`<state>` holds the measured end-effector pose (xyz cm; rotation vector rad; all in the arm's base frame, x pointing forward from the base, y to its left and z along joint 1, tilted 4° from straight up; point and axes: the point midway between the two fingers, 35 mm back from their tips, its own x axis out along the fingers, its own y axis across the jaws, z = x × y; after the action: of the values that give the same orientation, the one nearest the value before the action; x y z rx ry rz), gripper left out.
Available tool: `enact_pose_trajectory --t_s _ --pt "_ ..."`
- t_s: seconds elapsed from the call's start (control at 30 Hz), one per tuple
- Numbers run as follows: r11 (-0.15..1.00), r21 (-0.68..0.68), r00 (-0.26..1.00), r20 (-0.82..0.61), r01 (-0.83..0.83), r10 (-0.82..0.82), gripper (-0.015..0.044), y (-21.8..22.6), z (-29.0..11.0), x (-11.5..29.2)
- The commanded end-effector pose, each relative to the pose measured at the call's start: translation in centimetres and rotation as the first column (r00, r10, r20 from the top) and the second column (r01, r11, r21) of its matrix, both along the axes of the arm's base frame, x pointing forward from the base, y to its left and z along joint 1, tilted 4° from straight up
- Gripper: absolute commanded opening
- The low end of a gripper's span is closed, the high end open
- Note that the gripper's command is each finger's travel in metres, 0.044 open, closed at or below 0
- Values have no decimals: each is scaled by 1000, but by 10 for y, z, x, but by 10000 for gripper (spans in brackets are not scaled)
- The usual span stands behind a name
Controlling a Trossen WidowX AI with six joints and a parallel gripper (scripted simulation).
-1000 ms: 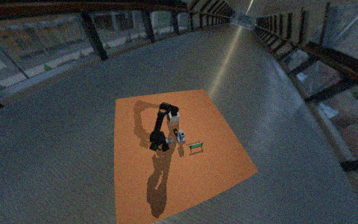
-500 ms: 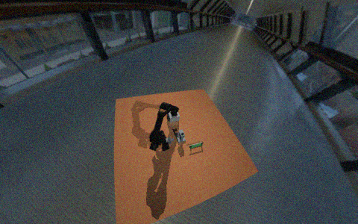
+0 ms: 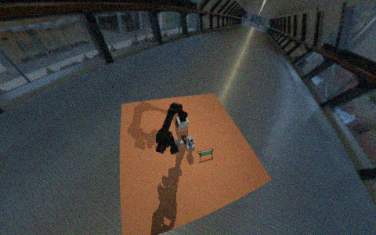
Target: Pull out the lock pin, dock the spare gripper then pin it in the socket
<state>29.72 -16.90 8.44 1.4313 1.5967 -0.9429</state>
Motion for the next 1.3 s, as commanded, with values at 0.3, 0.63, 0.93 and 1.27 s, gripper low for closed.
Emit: enact_pose_trajectory --t_s 0.3,0.63,0.93,1.27 --pt "1000 -2 1000 2 -1 1 0 1 4 0" --pt "991 -80 990 87 -104 111 0 14 12 2" --pt "964 -171 959 165 -202 230 0 29 20 4" --pt "914 -279 902 235 -295 363 0 46 28 4"
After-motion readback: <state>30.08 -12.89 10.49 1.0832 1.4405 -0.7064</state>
